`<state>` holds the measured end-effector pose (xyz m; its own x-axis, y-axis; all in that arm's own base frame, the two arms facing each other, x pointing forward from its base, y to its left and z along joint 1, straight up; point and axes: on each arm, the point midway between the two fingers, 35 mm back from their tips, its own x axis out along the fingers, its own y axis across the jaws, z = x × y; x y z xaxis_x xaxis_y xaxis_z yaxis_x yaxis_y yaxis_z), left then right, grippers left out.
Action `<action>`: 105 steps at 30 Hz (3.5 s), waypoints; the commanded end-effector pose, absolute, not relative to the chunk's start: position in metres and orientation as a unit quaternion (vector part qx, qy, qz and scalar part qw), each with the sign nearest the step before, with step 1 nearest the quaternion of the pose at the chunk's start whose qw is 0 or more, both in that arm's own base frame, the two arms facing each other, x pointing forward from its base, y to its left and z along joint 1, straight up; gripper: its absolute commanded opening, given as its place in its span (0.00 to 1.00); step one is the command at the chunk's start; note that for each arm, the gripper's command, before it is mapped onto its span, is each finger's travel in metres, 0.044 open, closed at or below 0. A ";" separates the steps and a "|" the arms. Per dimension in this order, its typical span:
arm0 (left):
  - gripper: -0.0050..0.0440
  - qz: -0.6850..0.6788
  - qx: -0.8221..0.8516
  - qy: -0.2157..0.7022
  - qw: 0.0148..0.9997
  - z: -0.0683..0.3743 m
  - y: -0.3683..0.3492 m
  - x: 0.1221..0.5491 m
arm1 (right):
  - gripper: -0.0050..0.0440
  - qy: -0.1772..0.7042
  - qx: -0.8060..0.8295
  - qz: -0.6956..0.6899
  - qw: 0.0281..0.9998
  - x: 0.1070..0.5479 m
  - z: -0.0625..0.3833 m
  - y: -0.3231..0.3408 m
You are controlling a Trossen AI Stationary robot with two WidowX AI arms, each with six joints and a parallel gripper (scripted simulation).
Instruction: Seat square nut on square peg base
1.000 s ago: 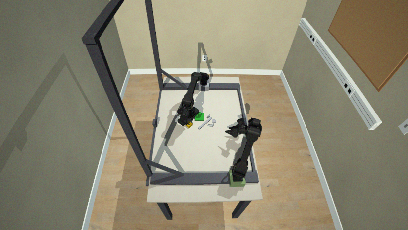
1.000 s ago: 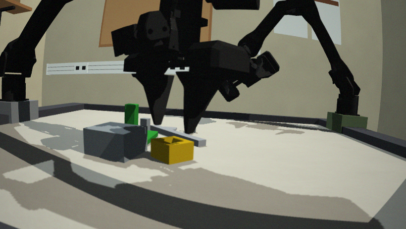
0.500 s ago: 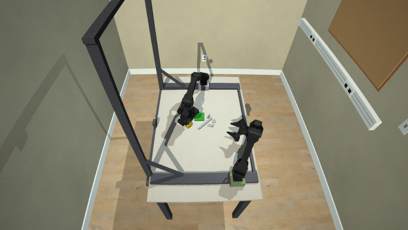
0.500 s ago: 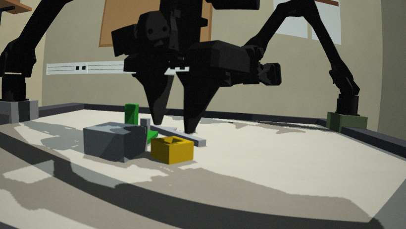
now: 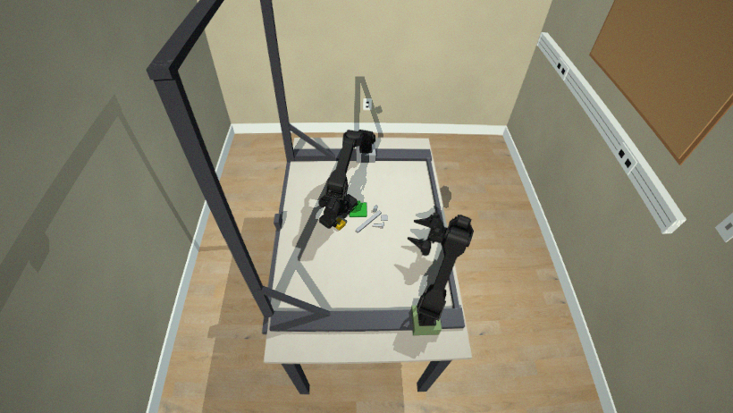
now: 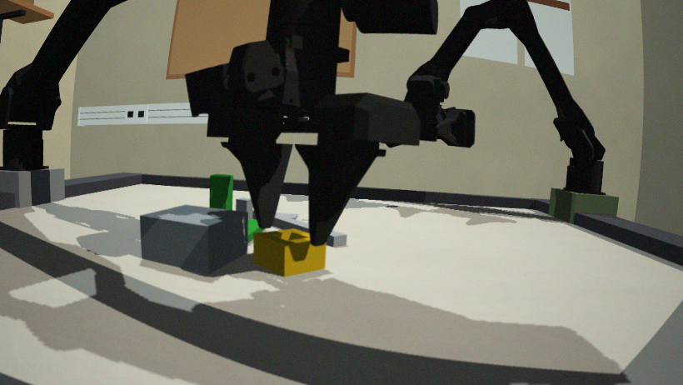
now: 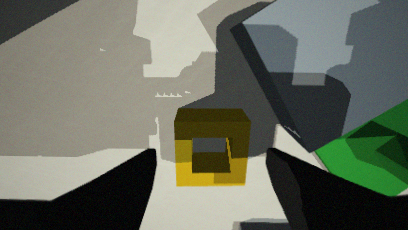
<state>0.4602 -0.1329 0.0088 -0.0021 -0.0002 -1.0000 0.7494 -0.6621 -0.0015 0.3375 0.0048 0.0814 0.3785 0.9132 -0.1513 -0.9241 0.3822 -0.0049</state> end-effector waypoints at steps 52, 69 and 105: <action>0.43 -0.632 0.657 0.280 0.301 0.061 -0.134 0.465 | 1.00 0.060 -0.052 0.553 0.830 0.341 0.083 0.003; 0.43 -0.630 0.659 0.278 0.302 0.085 -0.134 0.464 | 1.00 0.174 0.077 0.525 0.830 0.314 0.047 0.017; 0.43 -0.624 0.664 0.273 0.307 0.109 -0.131 0.462 | 1.00 0.150 0.053 0.478 0.864 0.344 0.040 0.003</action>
